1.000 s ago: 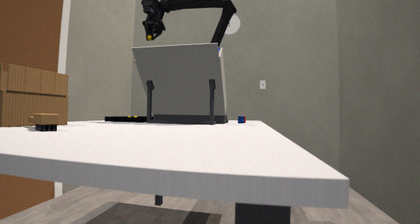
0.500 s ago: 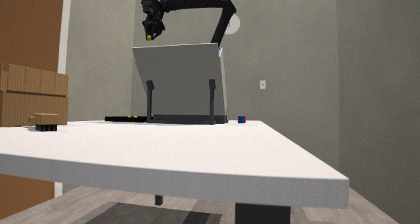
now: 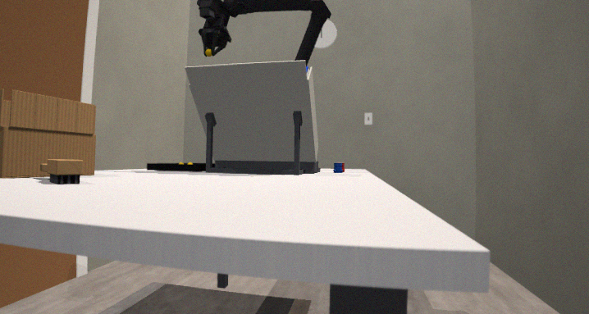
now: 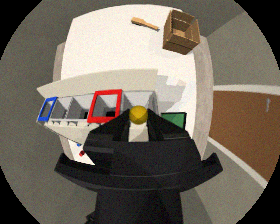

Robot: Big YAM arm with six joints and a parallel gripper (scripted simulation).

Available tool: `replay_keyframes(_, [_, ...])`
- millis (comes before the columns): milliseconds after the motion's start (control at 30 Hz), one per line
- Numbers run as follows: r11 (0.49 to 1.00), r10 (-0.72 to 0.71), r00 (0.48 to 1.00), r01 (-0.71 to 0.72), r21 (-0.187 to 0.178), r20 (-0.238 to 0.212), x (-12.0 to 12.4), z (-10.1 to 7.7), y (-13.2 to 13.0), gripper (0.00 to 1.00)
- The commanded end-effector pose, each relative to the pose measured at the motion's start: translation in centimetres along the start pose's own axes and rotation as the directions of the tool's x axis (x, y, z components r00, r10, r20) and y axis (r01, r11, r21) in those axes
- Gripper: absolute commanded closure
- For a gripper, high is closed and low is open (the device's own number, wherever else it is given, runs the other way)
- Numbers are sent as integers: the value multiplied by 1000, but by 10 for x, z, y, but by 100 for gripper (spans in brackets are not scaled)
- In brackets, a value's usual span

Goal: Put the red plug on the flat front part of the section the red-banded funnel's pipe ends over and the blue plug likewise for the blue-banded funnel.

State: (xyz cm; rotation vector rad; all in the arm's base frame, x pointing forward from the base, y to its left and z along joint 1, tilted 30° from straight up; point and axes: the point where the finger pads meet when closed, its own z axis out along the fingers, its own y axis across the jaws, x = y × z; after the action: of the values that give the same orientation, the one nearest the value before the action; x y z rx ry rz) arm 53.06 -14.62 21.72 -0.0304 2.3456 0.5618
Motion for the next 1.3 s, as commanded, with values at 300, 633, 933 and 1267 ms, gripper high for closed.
replay_keyframes(300, [1000,-20,1000,20,-5,12,-24,11,4,100])
replay_keyframes(633, [1000,-19,1000,20,-6,11,-9,21,2,100])
replay_keyframes(933, [1000,-20,1000,20,-5,13,1,29,1,100])
replay_keyframes(1267, [1000,-30,999,29,8,34,7,39,2,100])
